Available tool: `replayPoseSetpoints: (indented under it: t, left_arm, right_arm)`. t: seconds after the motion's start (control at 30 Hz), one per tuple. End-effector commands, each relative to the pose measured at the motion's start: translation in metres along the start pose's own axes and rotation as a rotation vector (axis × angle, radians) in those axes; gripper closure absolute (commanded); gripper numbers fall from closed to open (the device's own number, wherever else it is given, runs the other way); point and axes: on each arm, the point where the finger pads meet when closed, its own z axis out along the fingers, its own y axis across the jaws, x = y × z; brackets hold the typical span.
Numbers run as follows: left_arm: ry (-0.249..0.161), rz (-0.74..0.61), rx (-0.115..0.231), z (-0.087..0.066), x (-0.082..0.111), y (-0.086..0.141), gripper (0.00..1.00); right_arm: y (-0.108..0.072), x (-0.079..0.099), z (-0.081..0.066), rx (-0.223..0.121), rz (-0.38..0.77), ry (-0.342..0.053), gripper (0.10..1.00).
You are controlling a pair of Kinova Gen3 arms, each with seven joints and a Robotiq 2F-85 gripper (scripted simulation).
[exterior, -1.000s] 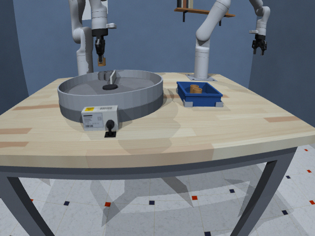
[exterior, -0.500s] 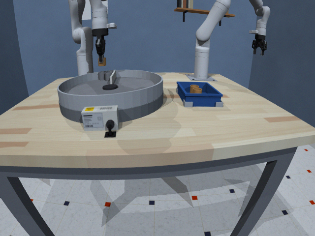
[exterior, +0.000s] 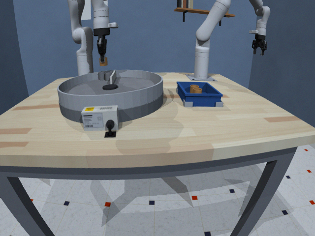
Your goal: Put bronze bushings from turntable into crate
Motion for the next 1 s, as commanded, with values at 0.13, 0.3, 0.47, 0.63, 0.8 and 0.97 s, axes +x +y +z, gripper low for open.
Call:
replayPoseSetpoints:
  t: [0.13, 0.3, 0.47, 0.63, 0.8, 0.97]
  left_arm:
    - [-0.002, 0.000, 0.000, -0.001, 0.000, 0.000, 0.001]
    - [-0.002, 0.000, 0.000, -0.001, 0.000, 0.000, 0.001]
    - [-0.002, 0.000, 0.000, -0.001, 0.000, 0.000, 0.001]
    - [-0.002, 0.000, 0.000, -0.001, 0.000, 0.000, 0.001]
    - [-0.002, 0.000, 0.000, -0.001, 0.000, 0.000, 0.001]
    - [-0.002, 0.000, 0.000, -0.001, 0.000, 0.000, 0.001]
  right_arm:
    - [0.003, 0.005, 0.000, 0.000, -0.005, 0.001, 1.000]
    - [0.006, 0.011, -0.001, 0.000, -0.010, 0.001, 1.000]
    - [0.010, 0.017, -0.001, 0.000, -0.017, 0.001, 1.000]
    - [0.013, 0.022, 0.000, 0.000, -0.021, -0.001, 1.000]
    - [0.017, 0.030, 0.000, 0.000, -0.028, -0.004, 1.000]
    - [0.026, 0.045, 0.000, 0.000, -0.043, -0.001, 1.000]
